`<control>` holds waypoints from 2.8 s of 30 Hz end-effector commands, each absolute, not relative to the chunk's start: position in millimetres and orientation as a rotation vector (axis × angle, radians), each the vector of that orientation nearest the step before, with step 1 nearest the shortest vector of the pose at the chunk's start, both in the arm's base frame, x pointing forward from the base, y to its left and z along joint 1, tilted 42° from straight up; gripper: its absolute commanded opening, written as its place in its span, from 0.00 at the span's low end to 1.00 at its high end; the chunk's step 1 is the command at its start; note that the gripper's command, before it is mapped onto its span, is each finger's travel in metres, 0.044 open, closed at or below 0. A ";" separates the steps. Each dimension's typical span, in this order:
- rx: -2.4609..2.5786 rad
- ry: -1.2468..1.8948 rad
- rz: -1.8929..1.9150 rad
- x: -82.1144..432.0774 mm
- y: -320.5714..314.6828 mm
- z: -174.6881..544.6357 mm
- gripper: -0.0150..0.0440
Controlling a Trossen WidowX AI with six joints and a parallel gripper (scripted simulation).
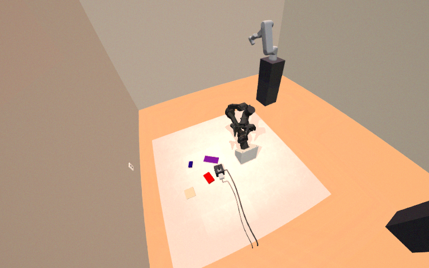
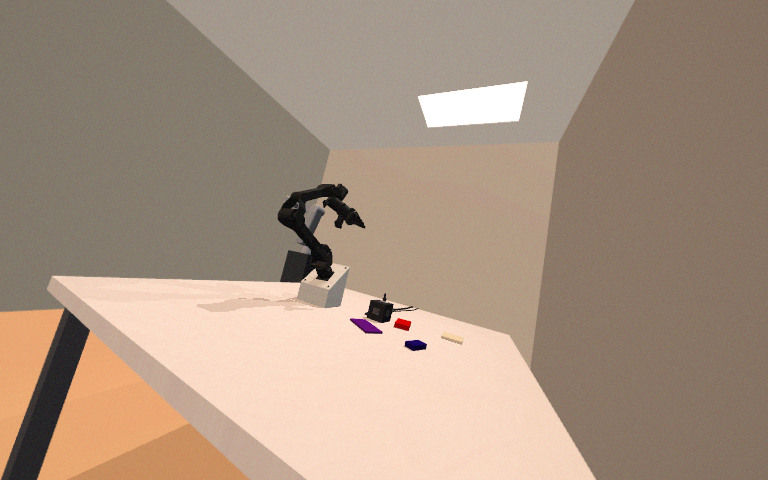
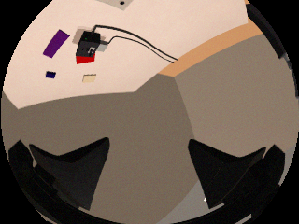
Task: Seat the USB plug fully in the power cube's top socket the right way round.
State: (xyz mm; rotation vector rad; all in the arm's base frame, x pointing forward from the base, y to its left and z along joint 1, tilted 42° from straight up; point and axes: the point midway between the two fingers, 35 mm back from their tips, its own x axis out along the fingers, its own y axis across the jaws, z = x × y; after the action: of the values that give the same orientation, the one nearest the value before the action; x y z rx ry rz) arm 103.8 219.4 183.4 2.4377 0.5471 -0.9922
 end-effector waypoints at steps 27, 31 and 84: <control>2.449 -2.780 -0.976 297.7 53.7 -11.4 1.00; 2.449 -2.780 -0.976 298.4 52.7 -10.5 1.00; 2.446 -2.790 -0.972 298.0 32.3 -30.5 0.27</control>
State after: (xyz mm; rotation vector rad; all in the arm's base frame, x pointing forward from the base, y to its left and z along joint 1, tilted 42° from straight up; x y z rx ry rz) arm 298.0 32.0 -30.7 2.4461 -2.7889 -0.9724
